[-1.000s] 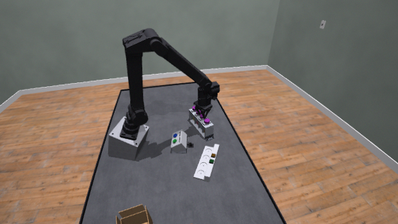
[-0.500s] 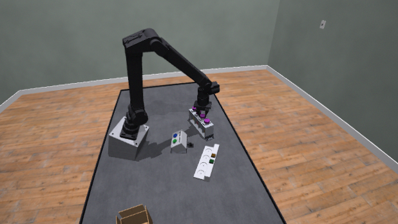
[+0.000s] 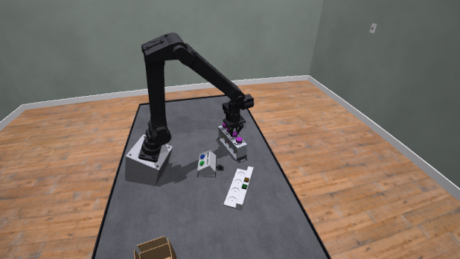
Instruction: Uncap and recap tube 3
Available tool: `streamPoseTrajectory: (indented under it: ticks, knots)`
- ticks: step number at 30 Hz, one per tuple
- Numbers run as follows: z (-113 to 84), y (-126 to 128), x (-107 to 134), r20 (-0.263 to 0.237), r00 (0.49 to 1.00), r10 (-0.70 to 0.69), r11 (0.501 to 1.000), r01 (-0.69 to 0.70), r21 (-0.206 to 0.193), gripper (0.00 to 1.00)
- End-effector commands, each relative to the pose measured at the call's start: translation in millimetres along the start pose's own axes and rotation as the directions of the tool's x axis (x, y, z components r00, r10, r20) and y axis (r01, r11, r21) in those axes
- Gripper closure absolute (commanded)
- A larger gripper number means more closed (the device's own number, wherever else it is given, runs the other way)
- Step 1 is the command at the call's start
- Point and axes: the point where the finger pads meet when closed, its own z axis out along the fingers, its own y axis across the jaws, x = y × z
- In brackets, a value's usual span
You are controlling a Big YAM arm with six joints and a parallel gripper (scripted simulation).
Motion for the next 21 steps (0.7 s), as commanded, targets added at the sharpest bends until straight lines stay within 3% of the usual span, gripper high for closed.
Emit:
streamPoseTrajectory:
  ticks: [1, 2, 6, 7, 17, 18, 20, 21]
  knots:
    - [-3.0, 3, 6, -0.011, 0.995, -0.101, 0.995, 0.101, -0.008, 1.00]
    - [-6.8, -10, 2, -0.006, 0.996, -0.091, 0.996, 0.091, 0.020, 1.00]
    - [-6.8, -10, 2, -0.006, 0.996, -0.091, 0.996, 0.091, 0.020, 1.00]
    - [-6.8, -10, 2, -0.006, 0.996, -0.091, 0.996, 0.091, 0.020, 0.51]
    - [-6.8, -10, 2, -0.006, 0.996, -0.091, 0.996, 0.091, 0.020, 0.51]
    - [-5.0, 1, 6, -0.011, 1.000, 0.005, 1.000, -0.005, -0.002, 0.51]
    - [-10.7, -3, 6, -0.006, 0.985, 0.173, 0.985, -0.172, 0.014, 0.51]
    - [-10.7, -3, 6, -0.006, 0.985, 0.173, 0.985, -0.172, 0.014, 0.51]
